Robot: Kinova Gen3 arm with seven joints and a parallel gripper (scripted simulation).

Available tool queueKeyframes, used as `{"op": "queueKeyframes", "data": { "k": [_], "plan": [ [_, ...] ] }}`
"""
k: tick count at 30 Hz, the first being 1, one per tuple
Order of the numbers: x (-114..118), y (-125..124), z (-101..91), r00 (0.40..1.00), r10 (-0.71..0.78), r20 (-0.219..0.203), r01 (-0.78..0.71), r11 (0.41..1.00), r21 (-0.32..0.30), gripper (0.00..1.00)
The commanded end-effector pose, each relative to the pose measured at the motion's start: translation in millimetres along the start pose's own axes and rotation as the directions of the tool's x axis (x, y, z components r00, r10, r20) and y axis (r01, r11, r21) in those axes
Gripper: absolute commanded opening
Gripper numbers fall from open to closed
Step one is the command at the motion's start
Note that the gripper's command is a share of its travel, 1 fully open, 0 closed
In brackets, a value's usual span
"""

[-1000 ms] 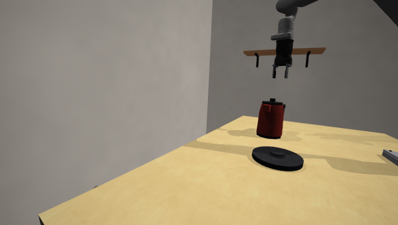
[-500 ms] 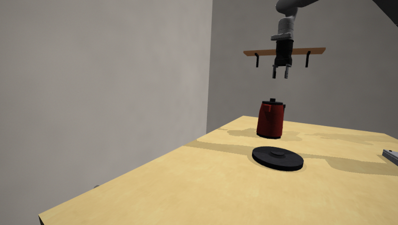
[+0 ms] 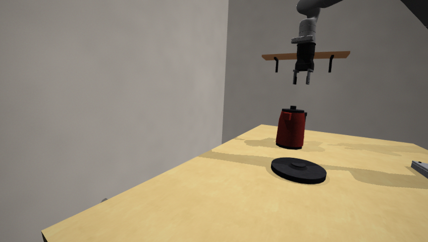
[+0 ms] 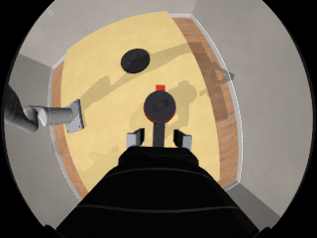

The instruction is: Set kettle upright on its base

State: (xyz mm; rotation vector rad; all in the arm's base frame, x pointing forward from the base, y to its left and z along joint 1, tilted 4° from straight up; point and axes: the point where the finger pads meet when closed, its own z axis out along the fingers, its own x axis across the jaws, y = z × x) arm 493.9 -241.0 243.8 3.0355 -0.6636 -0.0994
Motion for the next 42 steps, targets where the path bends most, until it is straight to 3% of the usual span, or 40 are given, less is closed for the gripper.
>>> {"op": "queueKeyframes", "data": {
  "k": [1,25,37,42],
  "plan": [
    [0,0,-1.1,1.0,0.0,-0.002,0.0,1.0,0.0,1.0],
    [0,0,2.0,1.0,0.0,-0.002,0.0,1.0,0.0,1.0],
    [0,0,29.1,1.0,0.0,-0.002,0.0,1.0,0.0,1.0],
    [0,0,51.9,1.0,0.0,-0.002,0.0,1.0,0.0,1.0]
  ]
}}
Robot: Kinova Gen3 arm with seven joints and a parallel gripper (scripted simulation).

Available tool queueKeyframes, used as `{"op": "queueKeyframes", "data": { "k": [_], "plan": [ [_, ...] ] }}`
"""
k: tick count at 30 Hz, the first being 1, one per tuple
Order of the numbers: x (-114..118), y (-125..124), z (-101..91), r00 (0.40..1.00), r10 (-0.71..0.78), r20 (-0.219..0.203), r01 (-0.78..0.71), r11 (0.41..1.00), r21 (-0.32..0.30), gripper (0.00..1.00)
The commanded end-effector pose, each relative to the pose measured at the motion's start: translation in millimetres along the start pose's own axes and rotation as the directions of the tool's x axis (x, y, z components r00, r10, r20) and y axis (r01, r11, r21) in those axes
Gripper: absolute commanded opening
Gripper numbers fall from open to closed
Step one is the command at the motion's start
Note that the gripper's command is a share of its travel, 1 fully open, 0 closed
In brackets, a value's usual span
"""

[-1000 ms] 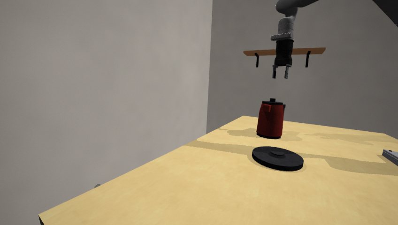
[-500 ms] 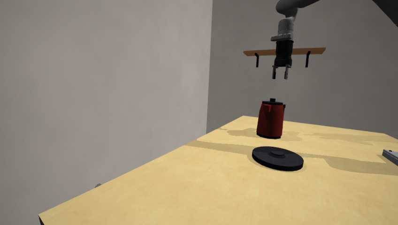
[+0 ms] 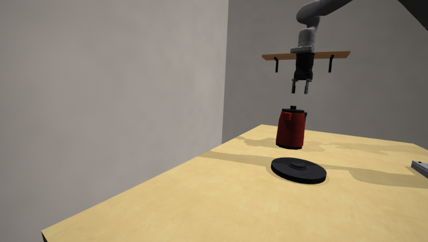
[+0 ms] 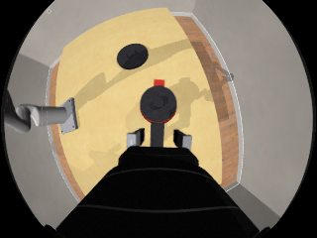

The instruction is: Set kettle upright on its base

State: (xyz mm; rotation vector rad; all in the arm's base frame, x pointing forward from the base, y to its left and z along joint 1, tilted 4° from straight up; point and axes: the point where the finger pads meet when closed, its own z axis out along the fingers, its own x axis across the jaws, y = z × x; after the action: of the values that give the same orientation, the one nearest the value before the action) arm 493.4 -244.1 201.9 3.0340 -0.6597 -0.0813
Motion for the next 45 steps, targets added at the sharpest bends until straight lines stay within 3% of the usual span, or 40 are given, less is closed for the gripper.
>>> {"op": "queueKeyframes", "data": {
  "k": [1,10,19,45],
  "plan": [
    [-3,-1,14.9,1.0,0.002,0.01,-0.002,1.0,0.0,1.0],
    [-3,-1,56.0,1.0,0.002,0.01,-0.002,1.0,0.0,1.0],
    [-4,-1,74.2,1.0,0.002,0.01,-0.002,1.0,0.0,1.0],
    [-4,-1,77.8,1.0,0.002,0.01,-0.002,1.0,0.0,1.0]
  ]
}}
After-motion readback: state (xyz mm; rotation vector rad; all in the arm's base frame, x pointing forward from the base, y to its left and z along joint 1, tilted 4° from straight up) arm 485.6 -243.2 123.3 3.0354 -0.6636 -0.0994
